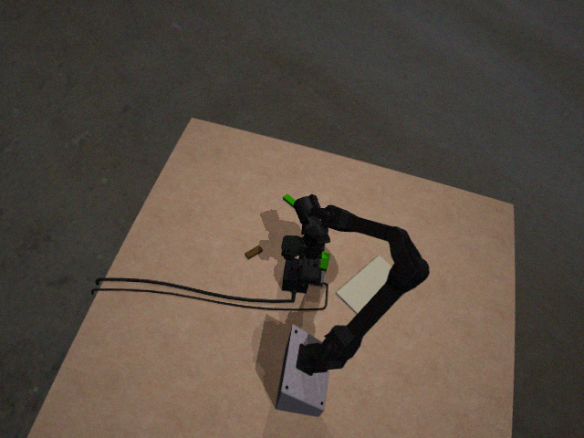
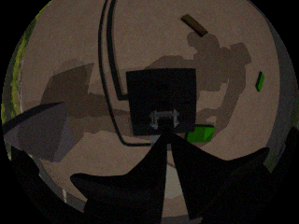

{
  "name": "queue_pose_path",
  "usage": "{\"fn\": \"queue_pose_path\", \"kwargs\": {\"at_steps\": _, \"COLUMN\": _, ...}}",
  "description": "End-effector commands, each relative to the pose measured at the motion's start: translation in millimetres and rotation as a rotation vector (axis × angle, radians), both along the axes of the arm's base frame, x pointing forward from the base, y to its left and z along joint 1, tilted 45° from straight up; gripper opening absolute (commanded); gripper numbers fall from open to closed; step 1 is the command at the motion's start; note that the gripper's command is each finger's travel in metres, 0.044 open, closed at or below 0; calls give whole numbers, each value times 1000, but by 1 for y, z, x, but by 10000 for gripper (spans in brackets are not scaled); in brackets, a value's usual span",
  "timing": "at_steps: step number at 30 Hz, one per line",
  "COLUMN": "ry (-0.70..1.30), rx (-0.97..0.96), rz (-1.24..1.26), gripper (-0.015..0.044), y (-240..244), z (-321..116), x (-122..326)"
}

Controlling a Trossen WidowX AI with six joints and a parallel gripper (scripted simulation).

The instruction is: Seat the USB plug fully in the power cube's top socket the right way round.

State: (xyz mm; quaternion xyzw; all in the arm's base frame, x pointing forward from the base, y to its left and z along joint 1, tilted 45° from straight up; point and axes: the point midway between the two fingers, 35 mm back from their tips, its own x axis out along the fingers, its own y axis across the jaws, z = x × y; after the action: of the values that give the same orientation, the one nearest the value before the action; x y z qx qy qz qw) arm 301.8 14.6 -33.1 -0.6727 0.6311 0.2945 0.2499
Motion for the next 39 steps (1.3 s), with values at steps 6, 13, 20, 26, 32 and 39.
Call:
{"fn": "queue_pose_path", "kwargs": {"at_steps": 6, "ry": -2, "rx": 0, "rz": 0, "gripper": 0, "y": 0, "z": 0, "x": 0}}
{"fn": "queue_pose_path", "kwargs": {"at_steps": 13, "ry": 0, "rx": 0, "rz": 0, "gripper": 0, "y": 2, "z": 2, "x": 0}}
{"fn": "queue_pose_path", "kwargs": {"at_steps": 20, "ry": 0, "rx": 0, "rz": 0, "gripper": 0, "y": 5, "z": 5, "x": 0}}
{"fn": "queue_pose_path", "kwargs": {"at_steps": 26, "ry": 0, "rx": 0, "rz": 0, "gripper": 0, "y": 8, "z": 8, "x": 0}}
{"fn": "queue_pose_path", "kwargs": {"at_steps": 32, "ry": 0, "rx": 1, "rz": 0, "gripper": 0, "y": 11, "z": 11, "x": 0}}
{"fn": "queue_pose_path", "kwargs": {"at_steps": 39, "ry": 0, "rx": 1, "rz": 0, "gripper": 0, "y": 14, "z": 14, "x": -1}}
